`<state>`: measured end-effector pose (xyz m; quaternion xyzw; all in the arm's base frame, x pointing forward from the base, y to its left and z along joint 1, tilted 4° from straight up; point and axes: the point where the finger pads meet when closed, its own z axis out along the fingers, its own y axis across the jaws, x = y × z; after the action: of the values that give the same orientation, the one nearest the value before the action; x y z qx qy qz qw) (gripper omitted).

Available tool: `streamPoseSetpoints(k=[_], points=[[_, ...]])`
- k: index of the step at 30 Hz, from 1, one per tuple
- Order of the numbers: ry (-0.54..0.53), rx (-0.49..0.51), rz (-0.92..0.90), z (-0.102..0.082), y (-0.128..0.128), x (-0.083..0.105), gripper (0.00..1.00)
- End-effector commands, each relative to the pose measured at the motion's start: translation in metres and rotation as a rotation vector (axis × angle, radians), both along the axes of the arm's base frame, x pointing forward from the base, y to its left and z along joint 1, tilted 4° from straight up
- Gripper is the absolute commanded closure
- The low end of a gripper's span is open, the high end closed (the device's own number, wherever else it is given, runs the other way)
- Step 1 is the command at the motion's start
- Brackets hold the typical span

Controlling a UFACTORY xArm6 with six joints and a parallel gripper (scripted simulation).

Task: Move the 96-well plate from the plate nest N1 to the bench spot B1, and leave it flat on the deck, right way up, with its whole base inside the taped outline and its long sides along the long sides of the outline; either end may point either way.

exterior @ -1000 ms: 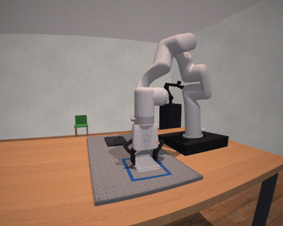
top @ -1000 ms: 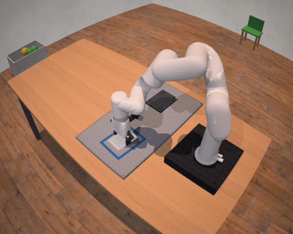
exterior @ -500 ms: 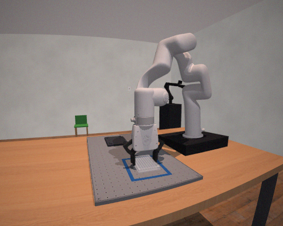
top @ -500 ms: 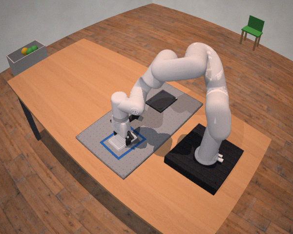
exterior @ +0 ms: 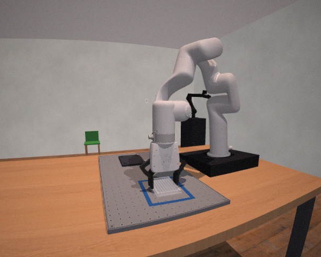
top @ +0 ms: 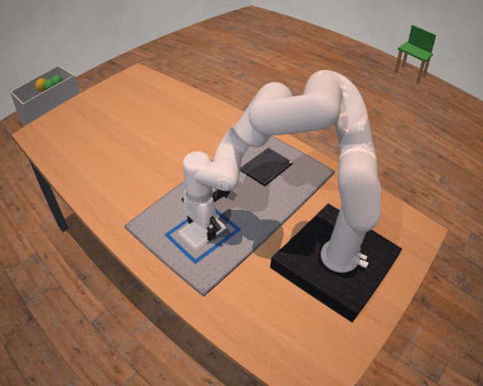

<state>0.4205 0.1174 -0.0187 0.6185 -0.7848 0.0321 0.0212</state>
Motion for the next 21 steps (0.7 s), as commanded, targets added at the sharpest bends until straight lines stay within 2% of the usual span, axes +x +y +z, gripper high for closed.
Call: streamPoseSetpoints(k=[1, 21], points=[[-0.004, 0.001, 0.0, 0.0007, 0.0005, 0.0015, 1.0], [-0.004, 0.001, 0.0, -0.0023, 0.0003, 0.0015, 1.0]])
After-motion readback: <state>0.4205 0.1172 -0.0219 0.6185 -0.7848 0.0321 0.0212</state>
